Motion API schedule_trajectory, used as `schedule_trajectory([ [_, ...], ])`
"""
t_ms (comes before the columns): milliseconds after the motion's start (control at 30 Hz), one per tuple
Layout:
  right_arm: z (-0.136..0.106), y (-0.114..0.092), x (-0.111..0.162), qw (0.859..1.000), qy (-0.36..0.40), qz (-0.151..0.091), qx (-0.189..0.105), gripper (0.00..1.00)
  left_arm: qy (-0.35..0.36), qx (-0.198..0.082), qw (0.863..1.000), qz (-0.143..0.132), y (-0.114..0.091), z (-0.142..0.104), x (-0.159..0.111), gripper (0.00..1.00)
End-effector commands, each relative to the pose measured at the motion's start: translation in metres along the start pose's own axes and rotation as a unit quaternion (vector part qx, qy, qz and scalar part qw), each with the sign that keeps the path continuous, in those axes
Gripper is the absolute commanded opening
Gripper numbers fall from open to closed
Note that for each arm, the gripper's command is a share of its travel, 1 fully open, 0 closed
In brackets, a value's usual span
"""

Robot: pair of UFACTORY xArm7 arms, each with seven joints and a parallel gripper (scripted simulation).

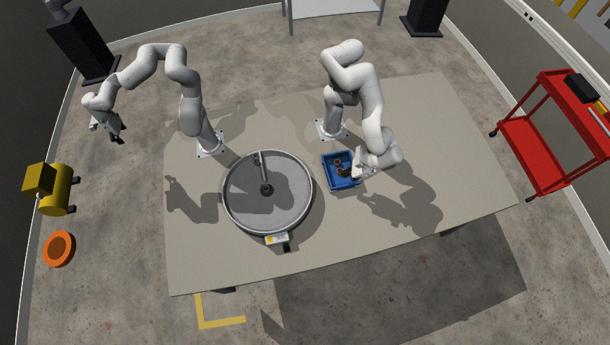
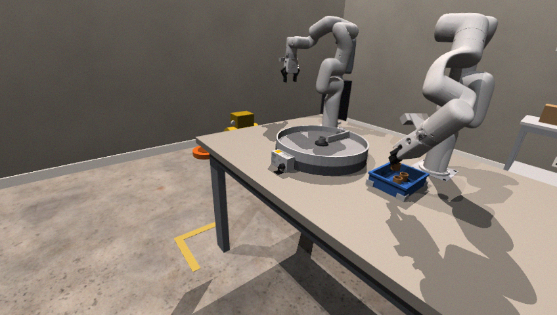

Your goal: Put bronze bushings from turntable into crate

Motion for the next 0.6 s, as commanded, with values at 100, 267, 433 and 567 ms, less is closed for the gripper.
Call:
schedule_trajectory([
  [100, 0.0008, -0.002, 0.0, 1.0, 0.0, 0.0, 0.003, 1.0, 0.002, 0.0, 1.0, 0.002, 0.0182, -0.0161, -0.002, 0.0],
  [267, 0.0008, -0.002, 0.0, 1.0, 0.0, 0.0, 0.003, 1.0, 0.002, 0.0, 1.0, 0.002, 0.0183, -0.0162, -0.002, 0.0],
  [433, 0.0008, -0.002, 0.0, 1.0, 0.0, 0.0, 0.003, 1.0, 0.002, 0.0, 1.0, 0.002, 0.0183, -0.0162, -0.002, 0.0],
  [567, 0.0008, -0.002, 0.0, 1.0, 0.0, 0.0, 0.003, 1.0, 0.002, 0.0, 1.0, 0.002, 0.0183, -0.0162, -0.002, 0.0],
])
Point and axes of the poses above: on each arm, the point where the finger pads meet when closed, its own y axis out along the fingers, its own x axis across the jaws, z = x × y, the point moved 8 cm from there along -y, back along the fingers, and after that the axes turned 1 degree about -y, right-handed, at the moved point
